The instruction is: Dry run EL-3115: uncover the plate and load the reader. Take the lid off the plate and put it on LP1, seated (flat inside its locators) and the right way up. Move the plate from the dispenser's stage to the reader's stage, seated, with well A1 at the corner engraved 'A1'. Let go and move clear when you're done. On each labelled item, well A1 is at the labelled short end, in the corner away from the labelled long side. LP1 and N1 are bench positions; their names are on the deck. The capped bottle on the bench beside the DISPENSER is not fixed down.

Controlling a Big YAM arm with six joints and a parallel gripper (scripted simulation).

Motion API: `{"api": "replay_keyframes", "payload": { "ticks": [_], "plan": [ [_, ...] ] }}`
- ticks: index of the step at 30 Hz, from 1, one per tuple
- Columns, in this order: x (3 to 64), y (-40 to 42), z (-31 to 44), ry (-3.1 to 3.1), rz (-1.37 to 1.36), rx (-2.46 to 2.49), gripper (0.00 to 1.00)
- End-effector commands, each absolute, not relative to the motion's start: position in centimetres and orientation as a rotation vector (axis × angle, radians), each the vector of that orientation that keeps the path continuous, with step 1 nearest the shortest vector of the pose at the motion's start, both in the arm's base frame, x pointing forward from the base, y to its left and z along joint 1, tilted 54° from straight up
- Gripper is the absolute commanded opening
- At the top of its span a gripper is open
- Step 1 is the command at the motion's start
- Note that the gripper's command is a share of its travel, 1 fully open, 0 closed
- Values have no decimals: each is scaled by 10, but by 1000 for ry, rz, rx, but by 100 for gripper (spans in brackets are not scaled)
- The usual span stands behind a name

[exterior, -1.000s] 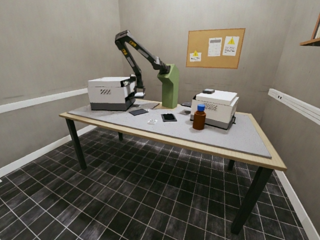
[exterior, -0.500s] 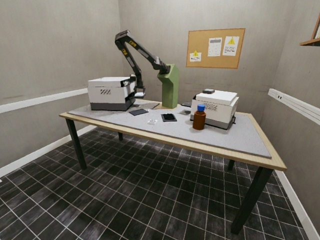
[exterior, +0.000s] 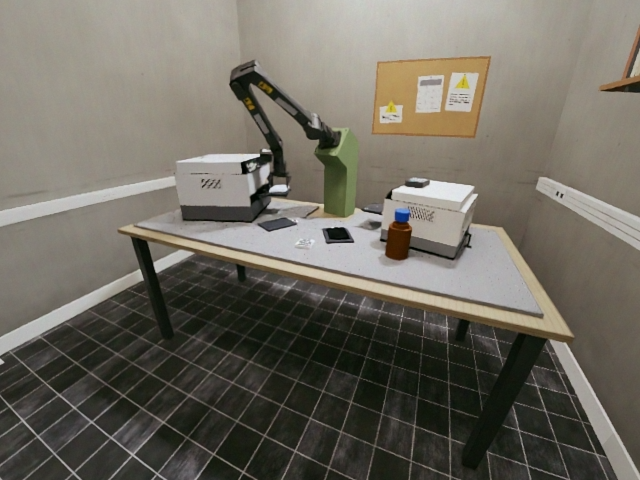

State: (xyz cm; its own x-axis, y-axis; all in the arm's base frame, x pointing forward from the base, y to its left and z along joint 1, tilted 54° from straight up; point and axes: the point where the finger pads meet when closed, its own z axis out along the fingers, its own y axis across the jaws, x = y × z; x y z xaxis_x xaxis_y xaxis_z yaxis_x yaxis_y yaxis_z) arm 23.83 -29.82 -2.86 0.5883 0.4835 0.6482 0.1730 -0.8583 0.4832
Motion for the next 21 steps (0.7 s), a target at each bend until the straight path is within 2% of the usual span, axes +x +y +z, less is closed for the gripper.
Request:
{"api": "replay_keyframes", "payload": {
  "ticks": [1,21],
  "plan": [
    [231,-297,-35,494,1162,2481,86],
    [231,-298,-34,498,1160,2476,86]
  ]
}}
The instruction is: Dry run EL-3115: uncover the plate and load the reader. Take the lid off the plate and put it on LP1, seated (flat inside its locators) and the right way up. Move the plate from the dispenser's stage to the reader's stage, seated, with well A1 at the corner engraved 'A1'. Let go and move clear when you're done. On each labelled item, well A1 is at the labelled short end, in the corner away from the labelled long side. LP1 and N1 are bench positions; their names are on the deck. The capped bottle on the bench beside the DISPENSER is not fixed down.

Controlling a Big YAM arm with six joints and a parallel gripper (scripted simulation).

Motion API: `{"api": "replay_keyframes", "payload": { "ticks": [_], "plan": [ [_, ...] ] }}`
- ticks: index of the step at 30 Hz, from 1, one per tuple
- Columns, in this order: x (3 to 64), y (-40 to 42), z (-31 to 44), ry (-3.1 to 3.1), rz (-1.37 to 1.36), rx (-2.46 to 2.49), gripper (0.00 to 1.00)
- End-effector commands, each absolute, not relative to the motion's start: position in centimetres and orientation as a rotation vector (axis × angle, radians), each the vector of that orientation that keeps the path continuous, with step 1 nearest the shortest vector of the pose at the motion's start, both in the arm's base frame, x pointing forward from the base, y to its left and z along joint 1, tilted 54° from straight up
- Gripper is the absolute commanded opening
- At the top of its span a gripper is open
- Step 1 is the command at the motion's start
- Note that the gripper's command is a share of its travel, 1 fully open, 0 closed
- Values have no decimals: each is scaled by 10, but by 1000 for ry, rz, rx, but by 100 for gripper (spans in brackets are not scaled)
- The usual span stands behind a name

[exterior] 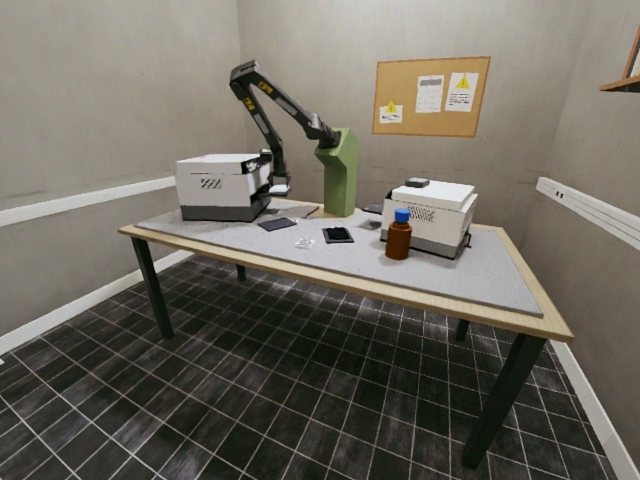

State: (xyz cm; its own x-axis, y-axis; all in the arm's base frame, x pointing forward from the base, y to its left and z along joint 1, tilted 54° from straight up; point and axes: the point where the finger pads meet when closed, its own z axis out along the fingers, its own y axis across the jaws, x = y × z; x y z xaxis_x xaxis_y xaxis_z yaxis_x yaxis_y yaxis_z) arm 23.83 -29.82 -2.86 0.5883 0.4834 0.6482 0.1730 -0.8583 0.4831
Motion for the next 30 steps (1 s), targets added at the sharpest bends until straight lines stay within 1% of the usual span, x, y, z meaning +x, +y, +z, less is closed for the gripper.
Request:
{"api": "replay_keyframes", "payload": {
  "ticks": [1,30],
  "plan": [
    [231,-298,-34,498,1160,2476,86],
    [232,-299,-34,504,1157,2471,86]
  ]
}}
